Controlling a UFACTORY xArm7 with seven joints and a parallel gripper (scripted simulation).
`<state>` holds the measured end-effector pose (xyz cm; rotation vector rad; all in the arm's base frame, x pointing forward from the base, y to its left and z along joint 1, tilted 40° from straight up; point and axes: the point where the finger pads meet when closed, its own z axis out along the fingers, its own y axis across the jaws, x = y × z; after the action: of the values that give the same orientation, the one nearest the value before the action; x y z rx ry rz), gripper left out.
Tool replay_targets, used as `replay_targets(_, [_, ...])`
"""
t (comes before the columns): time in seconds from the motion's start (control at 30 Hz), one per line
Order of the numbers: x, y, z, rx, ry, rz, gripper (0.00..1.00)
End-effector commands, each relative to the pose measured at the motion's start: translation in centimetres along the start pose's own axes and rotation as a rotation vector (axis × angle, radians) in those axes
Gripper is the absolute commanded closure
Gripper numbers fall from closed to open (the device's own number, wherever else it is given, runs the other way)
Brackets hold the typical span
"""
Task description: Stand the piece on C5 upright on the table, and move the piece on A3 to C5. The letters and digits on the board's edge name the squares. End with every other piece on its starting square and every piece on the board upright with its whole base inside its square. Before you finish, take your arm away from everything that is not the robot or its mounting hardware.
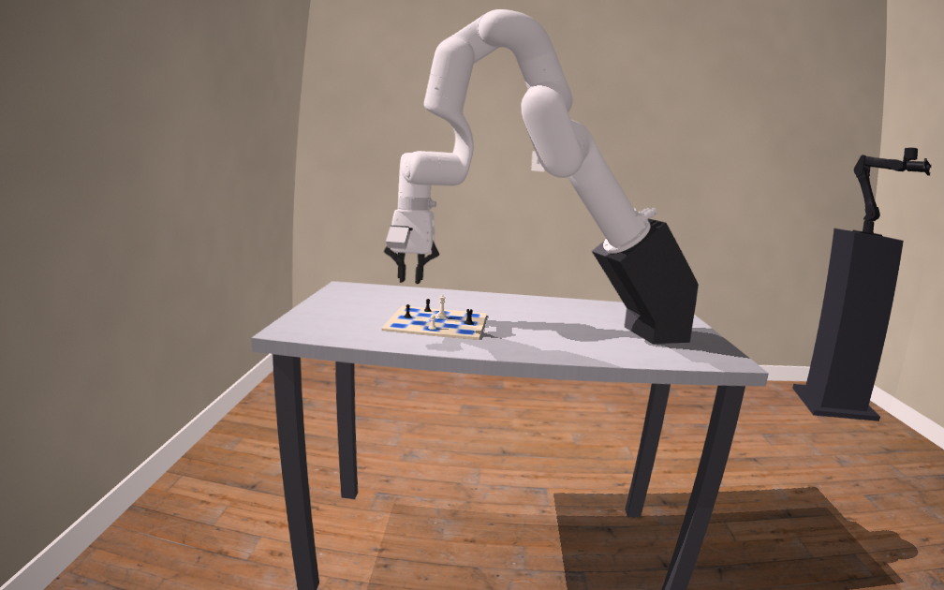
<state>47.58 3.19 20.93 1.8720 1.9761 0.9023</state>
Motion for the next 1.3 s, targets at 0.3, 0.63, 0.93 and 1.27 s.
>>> replay_targets(0.3, [0.0,0.2,1.1,-0.002,-0.001,0.000,0.66])
replay_targets(0.63, [0.0,0.2,2.7,-0.002,-0.001,0.000,0.66])
replay_targets(0.93, [0.1,0.2,3.7,-0.002,-0.001,0.000,0.66])
replay_targets(1.27, [0.1,0.3,4.6,-0.002,-0.001,0.000,0.66])
